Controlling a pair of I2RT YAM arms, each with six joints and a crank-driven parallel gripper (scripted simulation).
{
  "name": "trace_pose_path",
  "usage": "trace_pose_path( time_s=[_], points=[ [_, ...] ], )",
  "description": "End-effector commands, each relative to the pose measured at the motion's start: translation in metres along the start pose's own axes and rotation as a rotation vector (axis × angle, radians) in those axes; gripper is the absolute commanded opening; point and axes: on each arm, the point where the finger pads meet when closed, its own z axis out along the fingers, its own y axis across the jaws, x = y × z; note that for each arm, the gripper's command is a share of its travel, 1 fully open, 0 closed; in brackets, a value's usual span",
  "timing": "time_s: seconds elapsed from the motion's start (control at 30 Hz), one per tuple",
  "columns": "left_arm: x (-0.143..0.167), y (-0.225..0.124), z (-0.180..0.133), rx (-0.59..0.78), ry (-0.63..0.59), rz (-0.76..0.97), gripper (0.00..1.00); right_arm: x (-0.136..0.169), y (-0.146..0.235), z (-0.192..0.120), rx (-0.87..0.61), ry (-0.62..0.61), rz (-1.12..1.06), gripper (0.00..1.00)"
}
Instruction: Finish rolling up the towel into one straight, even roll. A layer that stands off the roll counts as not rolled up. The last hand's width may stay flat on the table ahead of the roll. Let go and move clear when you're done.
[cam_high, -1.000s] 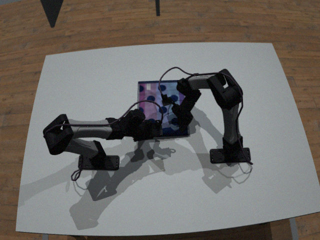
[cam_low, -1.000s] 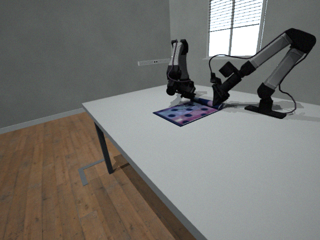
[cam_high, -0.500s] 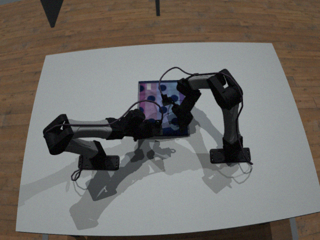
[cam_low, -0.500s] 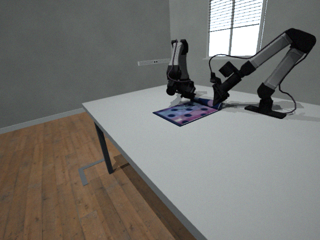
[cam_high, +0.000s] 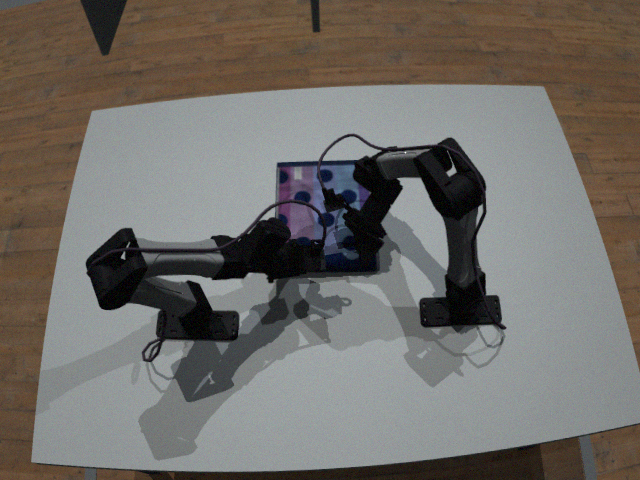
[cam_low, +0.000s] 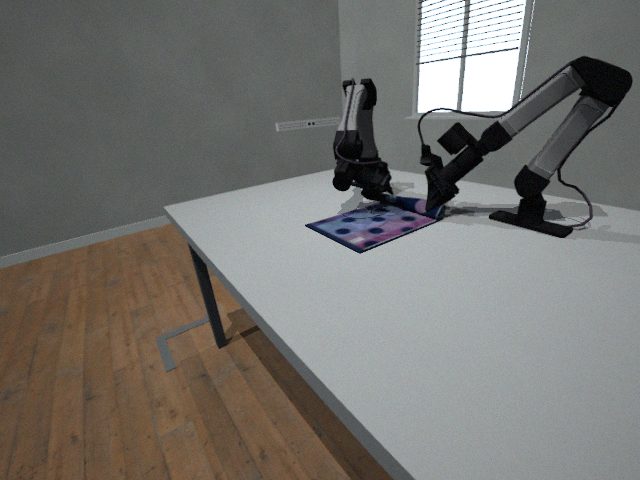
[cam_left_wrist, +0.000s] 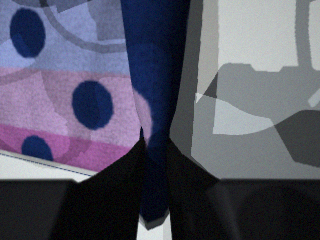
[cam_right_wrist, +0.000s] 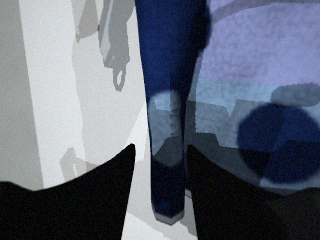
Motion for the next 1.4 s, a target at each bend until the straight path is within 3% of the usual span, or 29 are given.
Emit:
trace_pose_path(
  time_s=[0.0, 0.03, 0.1, 0.3, 0.67, 0.9, 1.23, 1.37],
  points=[
    [0.0, 0.001, 0.001, -0.006, 0.0, -0.004, 0.16, -0.004, 0.002, -0.003, -0.006, -0.006, -0.009, 0.51],
    [0.0, 0.001, 0.001, -0.006, 0.0, -0.004, 0.16, -0.005, 0.002, -0.004, -0.006, -0.006, -0.009, 0.56],
    [0.0, 0.001, 0.001, -0.006, 0.0, -0.004, 0.16, -0.005, 0.002, -0.004, -0.006, -0.006, -0.009, 0.56],
    [0.0, 0.001, 0.001, -0.006, 0.0, -0.004, 0.16, -0.006, 0.005, -0.006, -0.006, -0.006, -0.009, 0.85],
    [0.0, 0.001, 0.0, 0.059, 0.003, -0.057, 0.16, -0.006, 0.005, -0.041, -0.006, -0.006, -0.009, 0.85],
    [-0.001, 0.002, -0.001, 0.179, 0.008, -0.156, 0.16, -0.006, 0.005, -0.074, -0.006, -0.006, -0.009, 0.85],
    [-0.003, 0.002, -0.002, 0.36, 0.016, -0.303, 0.16, -0.007, 0.008, -0.072, 0.075, -0.013, -0.066, 0.87],
    [-0.004, 0.003, -0.003, 0.457, 0.021, -0.382, 0.16, -0.009, 0.012, -0.066, 0.197, -0.024, -0.153, 0.89]
  ],
)
